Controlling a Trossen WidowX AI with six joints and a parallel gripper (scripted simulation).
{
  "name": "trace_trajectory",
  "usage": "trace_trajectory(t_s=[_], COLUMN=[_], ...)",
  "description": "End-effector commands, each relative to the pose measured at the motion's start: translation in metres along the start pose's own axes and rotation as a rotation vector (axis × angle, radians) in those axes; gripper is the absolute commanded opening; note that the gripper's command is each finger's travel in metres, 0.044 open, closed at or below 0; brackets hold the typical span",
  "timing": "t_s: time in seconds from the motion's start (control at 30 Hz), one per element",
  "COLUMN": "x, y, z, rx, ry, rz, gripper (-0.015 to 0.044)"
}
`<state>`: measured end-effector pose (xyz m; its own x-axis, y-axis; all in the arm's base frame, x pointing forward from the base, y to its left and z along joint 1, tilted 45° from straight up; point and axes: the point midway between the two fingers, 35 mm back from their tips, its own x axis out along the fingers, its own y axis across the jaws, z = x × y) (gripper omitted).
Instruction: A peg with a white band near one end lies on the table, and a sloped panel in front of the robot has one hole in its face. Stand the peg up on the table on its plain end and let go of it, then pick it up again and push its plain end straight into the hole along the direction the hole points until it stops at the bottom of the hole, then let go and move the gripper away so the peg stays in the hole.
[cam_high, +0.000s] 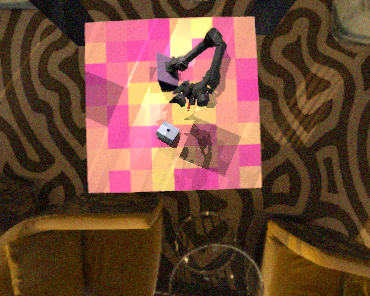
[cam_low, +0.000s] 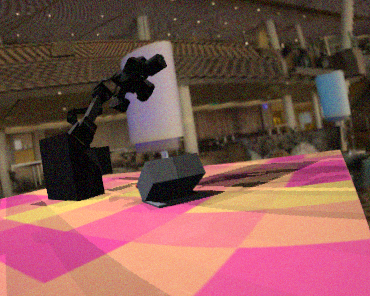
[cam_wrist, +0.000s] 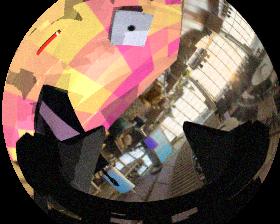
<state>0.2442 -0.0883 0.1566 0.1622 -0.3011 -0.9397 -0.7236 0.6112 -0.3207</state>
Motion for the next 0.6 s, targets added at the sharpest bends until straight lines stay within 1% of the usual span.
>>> trace_trajectory(t_s=[0.0, 0.27, 0.57], x=[0.007, 0.021, 0.03], y=[0.009, 0.033, 0.061], z=[0.015, 0.043, 0.072], rx=[0.044, 0.149, 0.286], ry=[-0.046, -0.114, -0.148], rz=[0.083, 0.275, 0.506], gripper=[0.044, 0.044, 0.044])
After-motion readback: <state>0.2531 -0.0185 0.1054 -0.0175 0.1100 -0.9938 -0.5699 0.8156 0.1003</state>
